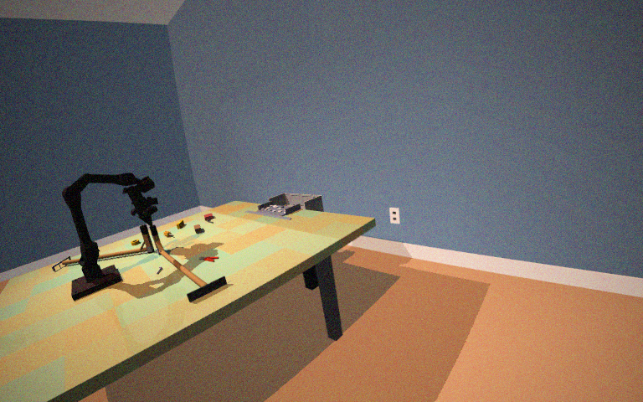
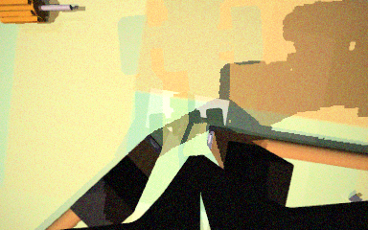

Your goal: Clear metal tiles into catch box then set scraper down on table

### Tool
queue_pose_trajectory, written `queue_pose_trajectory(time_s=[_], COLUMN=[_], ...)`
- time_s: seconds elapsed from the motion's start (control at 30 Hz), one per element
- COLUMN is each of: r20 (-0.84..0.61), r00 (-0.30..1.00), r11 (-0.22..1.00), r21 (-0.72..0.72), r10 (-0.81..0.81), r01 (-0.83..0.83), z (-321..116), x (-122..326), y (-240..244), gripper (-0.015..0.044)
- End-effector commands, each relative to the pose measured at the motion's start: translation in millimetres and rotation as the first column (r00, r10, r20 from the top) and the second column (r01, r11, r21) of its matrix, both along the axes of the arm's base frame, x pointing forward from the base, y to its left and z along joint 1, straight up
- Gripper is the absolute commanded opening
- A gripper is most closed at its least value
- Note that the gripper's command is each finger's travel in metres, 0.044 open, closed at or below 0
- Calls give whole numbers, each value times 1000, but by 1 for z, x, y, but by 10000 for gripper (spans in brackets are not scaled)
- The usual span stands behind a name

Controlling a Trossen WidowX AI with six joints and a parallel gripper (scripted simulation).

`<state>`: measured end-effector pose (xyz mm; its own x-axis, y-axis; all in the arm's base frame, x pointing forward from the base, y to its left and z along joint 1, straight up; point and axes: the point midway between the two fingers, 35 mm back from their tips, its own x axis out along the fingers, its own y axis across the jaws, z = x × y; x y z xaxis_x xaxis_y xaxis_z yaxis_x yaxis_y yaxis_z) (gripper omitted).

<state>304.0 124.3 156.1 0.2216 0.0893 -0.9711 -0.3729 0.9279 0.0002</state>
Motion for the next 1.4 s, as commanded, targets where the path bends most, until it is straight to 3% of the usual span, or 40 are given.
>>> queue_pose_trajectory(time_s=[0.0,0.83,1.37], r20=[-8,-9,-13], r00=[1000,1000,1000], r11=[1000,1000,1000], r21=[-4,-4,-4], r10=[4,4,4], r01=[-4,-4,-4], z=[-11,-59,-60], x=[-1,-5,-10], y=[-1,-3,16], gripper=[0,0,0])
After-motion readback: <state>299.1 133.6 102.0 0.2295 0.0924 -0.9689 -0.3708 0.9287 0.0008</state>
